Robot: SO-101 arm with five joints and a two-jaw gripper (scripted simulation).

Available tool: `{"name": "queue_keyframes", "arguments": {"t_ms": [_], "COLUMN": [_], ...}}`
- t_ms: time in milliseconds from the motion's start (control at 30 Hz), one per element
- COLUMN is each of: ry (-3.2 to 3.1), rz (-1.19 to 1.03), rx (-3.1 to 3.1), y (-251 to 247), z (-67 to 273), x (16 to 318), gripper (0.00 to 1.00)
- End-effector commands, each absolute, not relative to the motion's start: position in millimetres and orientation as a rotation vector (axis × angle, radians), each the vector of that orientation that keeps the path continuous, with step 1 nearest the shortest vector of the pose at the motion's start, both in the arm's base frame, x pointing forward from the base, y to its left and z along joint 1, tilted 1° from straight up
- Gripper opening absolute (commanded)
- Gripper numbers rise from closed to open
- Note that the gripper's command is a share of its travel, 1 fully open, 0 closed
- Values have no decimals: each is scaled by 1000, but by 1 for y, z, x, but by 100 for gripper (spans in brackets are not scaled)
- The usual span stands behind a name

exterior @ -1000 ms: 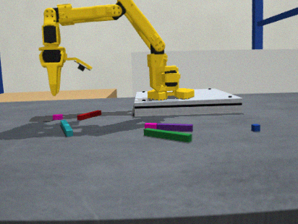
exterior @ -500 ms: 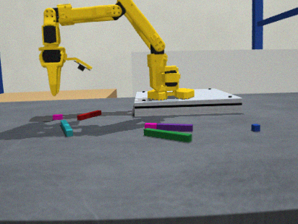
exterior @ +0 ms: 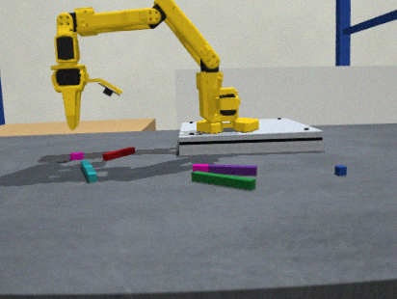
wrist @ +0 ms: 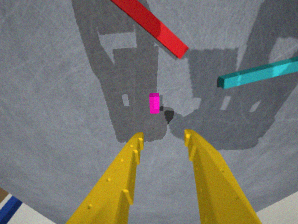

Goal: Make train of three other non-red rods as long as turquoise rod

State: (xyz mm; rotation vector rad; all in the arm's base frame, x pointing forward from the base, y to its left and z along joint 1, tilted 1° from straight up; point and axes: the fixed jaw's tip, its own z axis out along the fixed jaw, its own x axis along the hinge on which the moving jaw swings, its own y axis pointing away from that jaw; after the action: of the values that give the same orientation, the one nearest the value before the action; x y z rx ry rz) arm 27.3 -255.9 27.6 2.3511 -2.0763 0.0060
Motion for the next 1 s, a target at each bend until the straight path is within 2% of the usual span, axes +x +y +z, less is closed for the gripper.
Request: {"name": "queue_keyframes", "arguments": {"t_ms": [0, 467, 967], "ry": [-2078, -2078, -2078], "rz": [-11, -11, -11], "rx": [2365, 2365, 2365], "y": [-255, -256, -257], "z": [25, 22, 0], "x": [26, 26, 26], "gripper": [19, 19, 19]}}
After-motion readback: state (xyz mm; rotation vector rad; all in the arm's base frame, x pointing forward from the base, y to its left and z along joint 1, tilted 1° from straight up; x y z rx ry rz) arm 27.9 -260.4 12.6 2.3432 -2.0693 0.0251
